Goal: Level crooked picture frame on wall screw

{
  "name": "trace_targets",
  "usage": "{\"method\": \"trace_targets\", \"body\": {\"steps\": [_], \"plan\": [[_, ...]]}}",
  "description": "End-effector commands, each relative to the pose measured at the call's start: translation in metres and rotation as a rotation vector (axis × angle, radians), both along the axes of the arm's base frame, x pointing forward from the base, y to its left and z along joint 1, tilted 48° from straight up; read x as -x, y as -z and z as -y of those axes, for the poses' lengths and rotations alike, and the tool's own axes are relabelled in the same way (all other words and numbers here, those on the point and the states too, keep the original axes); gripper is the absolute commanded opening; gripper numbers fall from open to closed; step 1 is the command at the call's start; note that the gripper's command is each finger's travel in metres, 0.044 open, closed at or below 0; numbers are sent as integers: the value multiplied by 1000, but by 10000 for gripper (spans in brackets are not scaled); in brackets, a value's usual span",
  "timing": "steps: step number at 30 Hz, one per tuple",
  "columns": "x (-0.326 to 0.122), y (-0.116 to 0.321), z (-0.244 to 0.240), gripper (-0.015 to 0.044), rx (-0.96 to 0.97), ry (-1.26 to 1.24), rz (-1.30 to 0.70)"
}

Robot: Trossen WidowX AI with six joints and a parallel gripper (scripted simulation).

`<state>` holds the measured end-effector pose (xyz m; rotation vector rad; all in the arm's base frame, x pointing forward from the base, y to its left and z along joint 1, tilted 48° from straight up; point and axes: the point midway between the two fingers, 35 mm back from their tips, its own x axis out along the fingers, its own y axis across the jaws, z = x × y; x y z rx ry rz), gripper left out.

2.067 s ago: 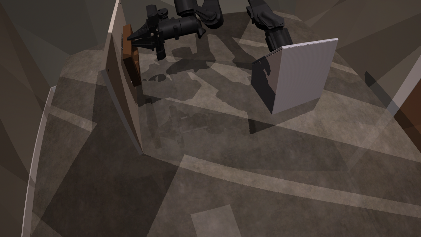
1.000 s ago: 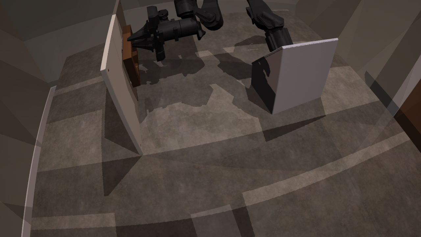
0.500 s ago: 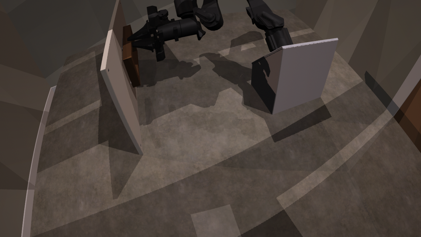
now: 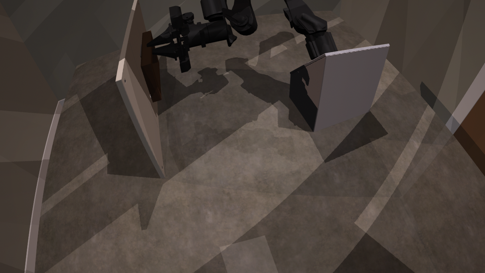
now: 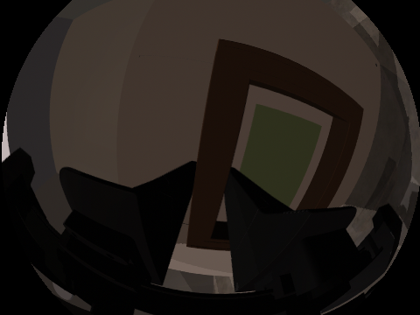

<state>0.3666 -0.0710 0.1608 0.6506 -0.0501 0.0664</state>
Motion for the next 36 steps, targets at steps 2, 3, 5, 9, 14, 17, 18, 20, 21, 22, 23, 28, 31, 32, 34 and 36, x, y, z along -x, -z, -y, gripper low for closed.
{"method": "trace_targets", "body": {"steps": [2, 3, 5, 9, 14, 17, 18, 20, 21, 22, 23, 28, 31, 32, 34, 36], "plan": [[0, 0, 0, 0, -28, -2, -1], [0, 0, 0, 0, -36, -3, -1], [0, 0, 1, 0, -46, -3, -2], [0, 0, 1, 0, -65, -5, -3], [0, 0, 1, 0, -99, -7, -4], [0, 0, 1, 26, -85, -6, -4], [0, 0, 1, 53, -85, -6, -4], [0, 0, 1, 105, -85, -6, -4], [0, 0, 1, 131, -85, -6, -4], [0, 0, 1, 157, -85, -6, -4], [0, 0, 1, 184, -85, -6, -4], [0, 0, 1, 260, -85, -6, -4], [10, 0, 3, 260, -67, -4, -3], [22, 0, 6, 260, -45, -2, -2], [51, 2, 10, 260, 11, 2, -1], [80, 6, 10, 260, 66, 6, -1]]}}
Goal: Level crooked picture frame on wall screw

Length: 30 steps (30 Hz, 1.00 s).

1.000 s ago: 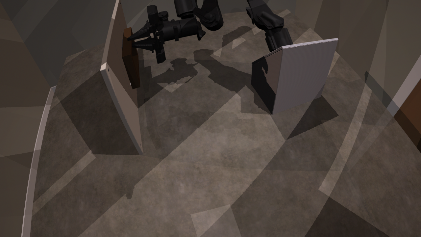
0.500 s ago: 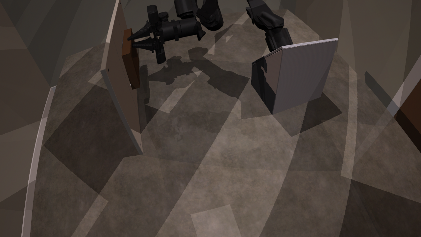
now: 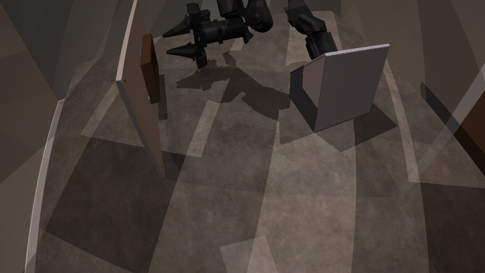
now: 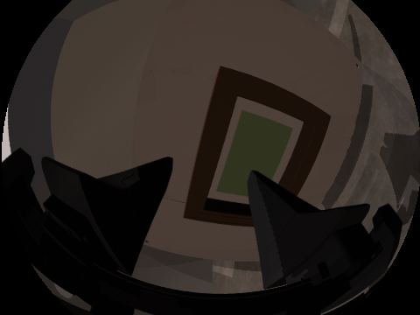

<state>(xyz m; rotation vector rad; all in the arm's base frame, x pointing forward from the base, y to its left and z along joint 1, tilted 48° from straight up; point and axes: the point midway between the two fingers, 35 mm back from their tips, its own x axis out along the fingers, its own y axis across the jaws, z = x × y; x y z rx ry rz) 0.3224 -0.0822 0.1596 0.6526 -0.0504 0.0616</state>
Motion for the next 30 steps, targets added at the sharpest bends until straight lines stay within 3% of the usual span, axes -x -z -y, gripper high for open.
{"method": "trace_targets", "body": {"steps": [1, 8, 30], "plan": [[47, 7, -2, 260, 90, 4, 0], [50, 7, 0, 260, 92, 12, -9], [133, -5, -15, 260, 351, -27, -62]]}}
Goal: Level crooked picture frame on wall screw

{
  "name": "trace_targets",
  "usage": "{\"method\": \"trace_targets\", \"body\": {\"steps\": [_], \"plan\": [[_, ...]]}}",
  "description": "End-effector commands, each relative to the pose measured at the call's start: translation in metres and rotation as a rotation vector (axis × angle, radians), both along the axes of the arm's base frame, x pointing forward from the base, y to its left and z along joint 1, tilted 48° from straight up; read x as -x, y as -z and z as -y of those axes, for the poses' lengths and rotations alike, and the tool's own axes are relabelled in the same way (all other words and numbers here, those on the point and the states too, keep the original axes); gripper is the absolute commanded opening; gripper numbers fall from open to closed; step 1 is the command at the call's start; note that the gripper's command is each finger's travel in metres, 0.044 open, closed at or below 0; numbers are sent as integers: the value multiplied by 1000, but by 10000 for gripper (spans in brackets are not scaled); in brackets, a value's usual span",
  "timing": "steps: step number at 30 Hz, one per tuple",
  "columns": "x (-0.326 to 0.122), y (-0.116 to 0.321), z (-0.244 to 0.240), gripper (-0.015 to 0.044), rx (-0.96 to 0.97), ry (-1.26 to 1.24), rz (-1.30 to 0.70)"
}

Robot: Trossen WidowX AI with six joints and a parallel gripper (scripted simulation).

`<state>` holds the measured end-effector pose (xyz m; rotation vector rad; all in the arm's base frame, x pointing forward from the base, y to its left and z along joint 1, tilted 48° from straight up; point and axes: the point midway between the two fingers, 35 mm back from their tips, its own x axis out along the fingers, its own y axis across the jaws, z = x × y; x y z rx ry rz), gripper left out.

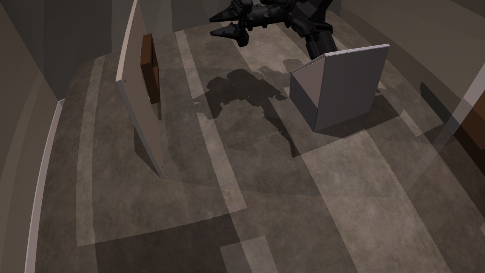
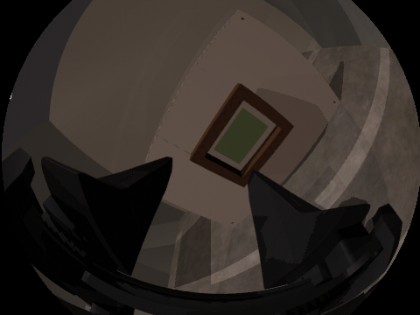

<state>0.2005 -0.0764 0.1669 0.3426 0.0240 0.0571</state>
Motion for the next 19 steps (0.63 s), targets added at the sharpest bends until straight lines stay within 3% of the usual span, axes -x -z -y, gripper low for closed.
{"method": "trace_targets", "body": {"steps": [1, 10, 19], "plan": [[14, 3, -12, 260, 47, -23, -1], [29, 9, -29, 260, 116, -56, 9], [29, 8, -29, 260, 29, -53, -3]]}}
